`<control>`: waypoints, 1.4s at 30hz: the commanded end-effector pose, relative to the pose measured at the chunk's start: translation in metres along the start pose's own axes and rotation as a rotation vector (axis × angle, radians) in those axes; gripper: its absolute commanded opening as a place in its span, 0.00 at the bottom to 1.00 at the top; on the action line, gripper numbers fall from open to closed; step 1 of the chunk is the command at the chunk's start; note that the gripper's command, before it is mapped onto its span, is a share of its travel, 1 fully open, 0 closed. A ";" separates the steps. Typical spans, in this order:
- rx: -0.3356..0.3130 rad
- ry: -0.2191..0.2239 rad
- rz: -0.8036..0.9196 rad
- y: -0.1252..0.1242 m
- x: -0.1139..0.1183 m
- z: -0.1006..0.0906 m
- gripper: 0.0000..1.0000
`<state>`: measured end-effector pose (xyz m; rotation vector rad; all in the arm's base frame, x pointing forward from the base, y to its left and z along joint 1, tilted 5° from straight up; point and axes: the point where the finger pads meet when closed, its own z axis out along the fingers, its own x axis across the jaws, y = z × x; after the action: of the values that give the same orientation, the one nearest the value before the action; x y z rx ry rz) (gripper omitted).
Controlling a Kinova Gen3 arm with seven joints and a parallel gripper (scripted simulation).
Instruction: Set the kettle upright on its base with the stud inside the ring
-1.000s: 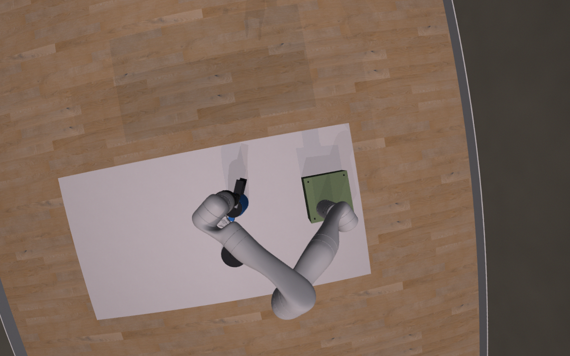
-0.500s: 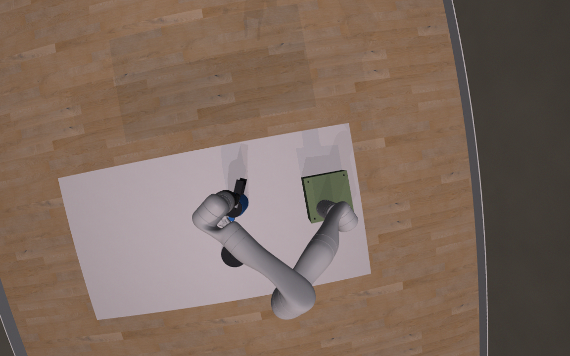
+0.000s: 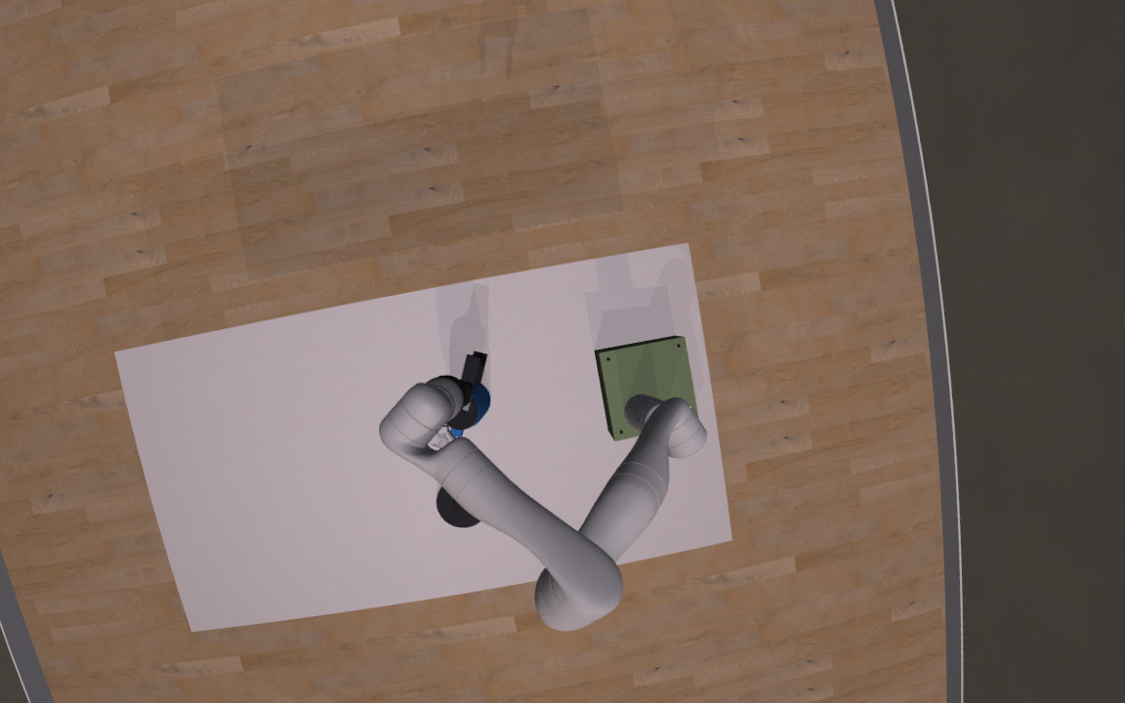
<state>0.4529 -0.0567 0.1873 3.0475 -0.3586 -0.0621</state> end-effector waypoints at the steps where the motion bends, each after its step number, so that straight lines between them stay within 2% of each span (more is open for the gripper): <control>1: 0.000 0.002 0.000 0.000 0.000 -0.001 1.00; 15: 0.001 0.002 0.000 0.000 0.000 0.001 1.00; 24: 0.001 0.002 0.000 0.000 0.000 0.023 1.00; 26: 0.001 0.002 0.000 0.000 0.000 0.023 1.00; 40: 0.001 0.002 0.000 0.000 0.000 0.087 1.00; 42: 0.000 0.002 0.000 0.000 0.000 0.091 1.00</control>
<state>0.4525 -0.0587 0.1026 3.0554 -0.3457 -0.0432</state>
